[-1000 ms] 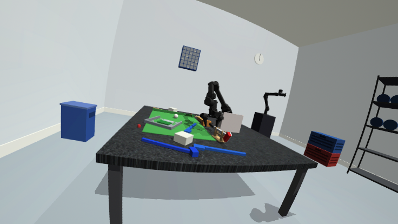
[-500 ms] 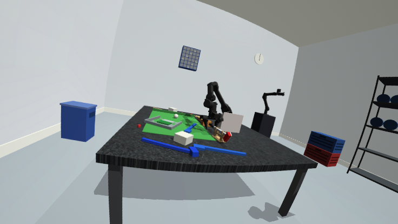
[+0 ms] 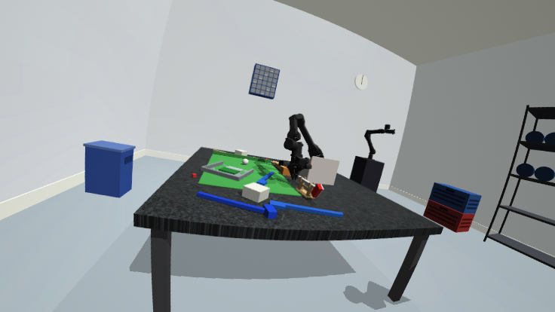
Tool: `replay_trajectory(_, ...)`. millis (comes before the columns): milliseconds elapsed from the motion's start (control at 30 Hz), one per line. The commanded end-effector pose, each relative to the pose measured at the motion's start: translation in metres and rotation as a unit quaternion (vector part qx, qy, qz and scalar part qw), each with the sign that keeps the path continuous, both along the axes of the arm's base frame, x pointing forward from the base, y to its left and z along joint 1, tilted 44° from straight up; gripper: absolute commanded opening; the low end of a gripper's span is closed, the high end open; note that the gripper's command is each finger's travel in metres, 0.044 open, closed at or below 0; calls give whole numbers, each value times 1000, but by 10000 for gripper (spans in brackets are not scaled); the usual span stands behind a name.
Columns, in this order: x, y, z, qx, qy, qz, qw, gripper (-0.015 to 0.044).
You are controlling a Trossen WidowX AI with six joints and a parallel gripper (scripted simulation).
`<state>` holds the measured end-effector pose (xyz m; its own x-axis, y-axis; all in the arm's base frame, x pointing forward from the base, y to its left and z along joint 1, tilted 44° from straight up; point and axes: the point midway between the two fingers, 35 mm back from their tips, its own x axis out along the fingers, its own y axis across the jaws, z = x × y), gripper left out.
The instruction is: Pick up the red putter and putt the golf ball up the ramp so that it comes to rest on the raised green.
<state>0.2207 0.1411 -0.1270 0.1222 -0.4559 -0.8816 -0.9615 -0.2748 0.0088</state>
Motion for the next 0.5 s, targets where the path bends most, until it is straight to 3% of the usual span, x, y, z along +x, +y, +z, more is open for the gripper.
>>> replay_trajectory(0,0,0,0,0,-1,0,1000,6)
replay_trajectory(467,-15,60,63,2,1,0,1000,0)
